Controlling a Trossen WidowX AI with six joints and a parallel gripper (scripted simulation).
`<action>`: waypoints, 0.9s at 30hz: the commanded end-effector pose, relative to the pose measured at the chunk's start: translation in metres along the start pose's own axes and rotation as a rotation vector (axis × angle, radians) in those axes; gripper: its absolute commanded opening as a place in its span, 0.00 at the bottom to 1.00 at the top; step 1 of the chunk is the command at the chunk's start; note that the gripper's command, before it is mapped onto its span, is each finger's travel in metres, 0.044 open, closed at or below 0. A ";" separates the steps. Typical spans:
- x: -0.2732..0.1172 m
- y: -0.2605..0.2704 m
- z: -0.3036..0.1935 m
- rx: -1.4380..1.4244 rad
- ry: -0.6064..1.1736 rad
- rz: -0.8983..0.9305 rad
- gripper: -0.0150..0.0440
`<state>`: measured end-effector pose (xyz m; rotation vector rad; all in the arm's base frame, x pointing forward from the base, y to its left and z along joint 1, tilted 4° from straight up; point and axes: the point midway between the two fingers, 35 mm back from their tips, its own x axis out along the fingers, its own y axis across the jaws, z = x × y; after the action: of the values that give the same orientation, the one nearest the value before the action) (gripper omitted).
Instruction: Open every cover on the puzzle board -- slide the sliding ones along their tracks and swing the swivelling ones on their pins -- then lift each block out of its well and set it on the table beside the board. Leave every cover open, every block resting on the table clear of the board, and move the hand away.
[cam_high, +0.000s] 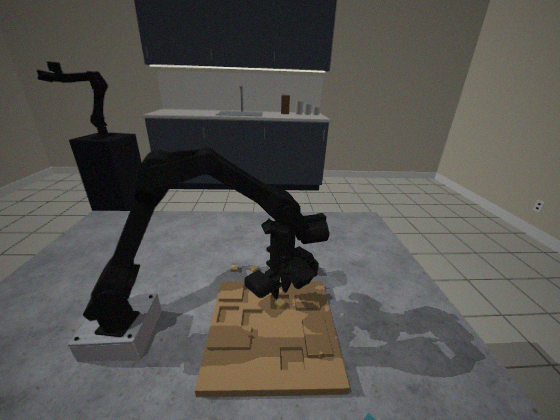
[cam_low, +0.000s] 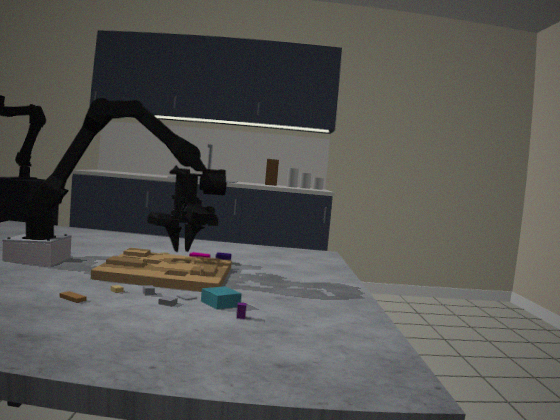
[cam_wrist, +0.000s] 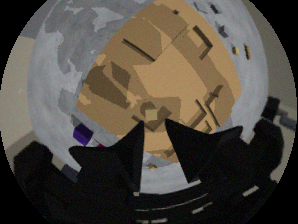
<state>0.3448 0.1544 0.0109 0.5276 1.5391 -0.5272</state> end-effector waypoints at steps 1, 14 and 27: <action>0.001 0.000 0.000 -0.015 0.002 0.001 0.50; 0.001 0.000 0.000 -0.201 0.002 0.001 0.50; 0.001 0.000 0.000 -0.396 0.002 0.001 0.50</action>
<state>0.3448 0.1543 0.0108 0.2588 1.5882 -0.2495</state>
